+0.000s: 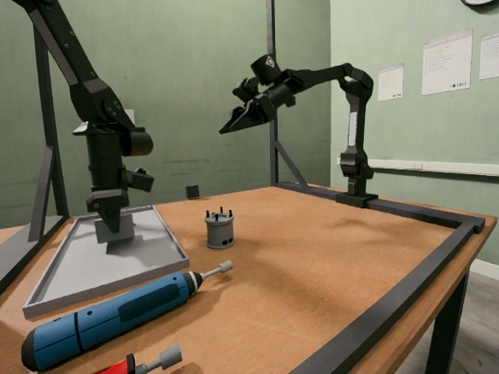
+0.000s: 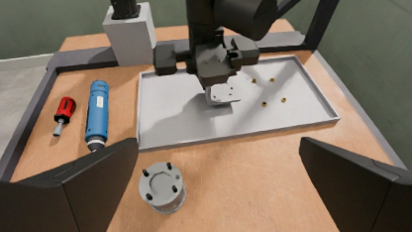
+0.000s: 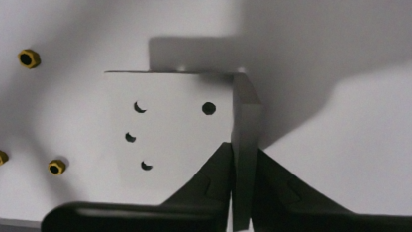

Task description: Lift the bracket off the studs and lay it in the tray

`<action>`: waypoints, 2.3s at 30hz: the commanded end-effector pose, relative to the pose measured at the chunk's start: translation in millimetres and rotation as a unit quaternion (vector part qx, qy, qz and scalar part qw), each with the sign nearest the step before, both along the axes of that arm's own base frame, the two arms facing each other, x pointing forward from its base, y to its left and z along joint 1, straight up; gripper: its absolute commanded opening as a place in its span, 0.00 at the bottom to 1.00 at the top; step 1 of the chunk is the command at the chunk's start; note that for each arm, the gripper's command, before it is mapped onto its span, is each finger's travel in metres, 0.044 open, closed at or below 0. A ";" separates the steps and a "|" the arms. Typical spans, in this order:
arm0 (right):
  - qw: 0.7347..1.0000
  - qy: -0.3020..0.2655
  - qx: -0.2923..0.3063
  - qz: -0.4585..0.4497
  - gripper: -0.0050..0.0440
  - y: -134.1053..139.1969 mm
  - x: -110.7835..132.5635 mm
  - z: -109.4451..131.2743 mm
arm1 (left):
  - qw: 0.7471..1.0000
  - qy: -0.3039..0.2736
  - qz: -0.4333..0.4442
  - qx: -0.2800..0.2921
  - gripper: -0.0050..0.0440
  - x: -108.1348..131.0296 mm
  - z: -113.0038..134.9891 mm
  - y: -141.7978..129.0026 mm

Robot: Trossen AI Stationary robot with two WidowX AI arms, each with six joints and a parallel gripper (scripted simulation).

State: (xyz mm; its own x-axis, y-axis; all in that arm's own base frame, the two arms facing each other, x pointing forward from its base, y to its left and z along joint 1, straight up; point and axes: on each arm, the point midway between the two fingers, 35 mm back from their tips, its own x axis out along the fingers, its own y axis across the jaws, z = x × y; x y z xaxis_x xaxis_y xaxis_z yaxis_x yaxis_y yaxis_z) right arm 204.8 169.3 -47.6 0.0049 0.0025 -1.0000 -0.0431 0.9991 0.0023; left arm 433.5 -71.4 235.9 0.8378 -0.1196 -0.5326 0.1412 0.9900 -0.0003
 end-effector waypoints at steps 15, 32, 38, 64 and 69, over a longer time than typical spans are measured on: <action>1.000 -0.002 0.000 0.000 0.00 0.5 0.3 -8.2 | 1.000 -0.015 -0.001 -0.002 1.00 -0.1 12.8 -0.4; 1.000 -0.003 0.001 0.000 0.00 1.3 1.4 -14.7 | 1.000 -0.015 -0.001 -0.002 1.00 -0.1 12.8 -0.4; 1.000 -0.008 0.006 0.000 0.00 3.6 4.2 -11.0 | 1.000 -0.015 -0.001 -0.002 1.00 -0.1 12.8 -0.4; 1.000 -0.008 0.006 0.000 1.00 3.6 4.2 -11.0 | 1.000 -0.015 -0.001 -0.002 1.00 -0.1 12.8 -0.4; 1.000 -0.016 0.012 0.000 1.00 7.0 7.8 0.0 | 1.000 -0.015 -0.001 -0.002 1.00 -0.1 12.8 -0.4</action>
